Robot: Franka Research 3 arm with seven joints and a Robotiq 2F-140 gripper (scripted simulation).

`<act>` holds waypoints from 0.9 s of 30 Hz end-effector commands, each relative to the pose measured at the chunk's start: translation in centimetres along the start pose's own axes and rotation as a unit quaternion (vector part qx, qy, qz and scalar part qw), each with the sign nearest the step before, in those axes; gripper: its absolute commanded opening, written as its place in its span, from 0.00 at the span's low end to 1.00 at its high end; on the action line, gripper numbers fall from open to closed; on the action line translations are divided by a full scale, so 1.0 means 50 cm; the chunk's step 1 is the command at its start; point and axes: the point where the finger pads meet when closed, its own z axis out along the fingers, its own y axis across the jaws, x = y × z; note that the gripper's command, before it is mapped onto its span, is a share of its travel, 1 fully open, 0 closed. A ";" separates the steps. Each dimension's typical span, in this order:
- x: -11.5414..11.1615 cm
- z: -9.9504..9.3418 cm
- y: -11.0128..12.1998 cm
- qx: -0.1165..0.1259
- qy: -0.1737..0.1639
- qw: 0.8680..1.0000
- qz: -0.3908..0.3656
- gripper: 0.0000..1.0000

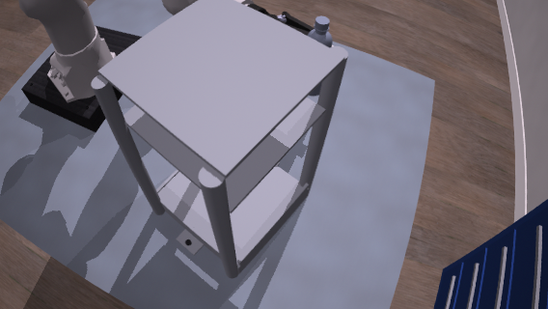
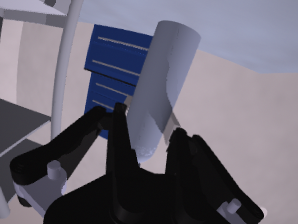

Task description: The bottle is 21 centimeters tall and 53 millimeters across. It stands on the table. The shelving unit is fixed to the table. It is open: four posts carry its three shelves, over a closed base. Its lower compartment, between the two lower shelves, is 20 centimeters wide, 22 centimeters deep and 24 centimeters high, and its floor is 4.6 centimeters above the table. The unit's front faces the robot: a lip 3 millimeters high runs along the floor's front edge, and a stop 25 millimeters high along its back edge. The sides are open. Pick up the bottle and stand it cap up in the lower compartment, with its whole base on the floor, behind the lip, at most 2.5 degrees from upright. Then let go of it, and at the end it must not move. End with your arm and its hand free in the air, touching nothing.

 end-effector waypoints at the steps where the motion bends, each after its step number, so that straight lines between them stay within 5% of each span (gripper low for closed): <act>1: -0.014 -0.001 0.000 0.001 0.001 1.000 -0.010 0.00; 27: -0.025 -0.001 -0.004 0.001 0.001 1.000 -0.010 0.00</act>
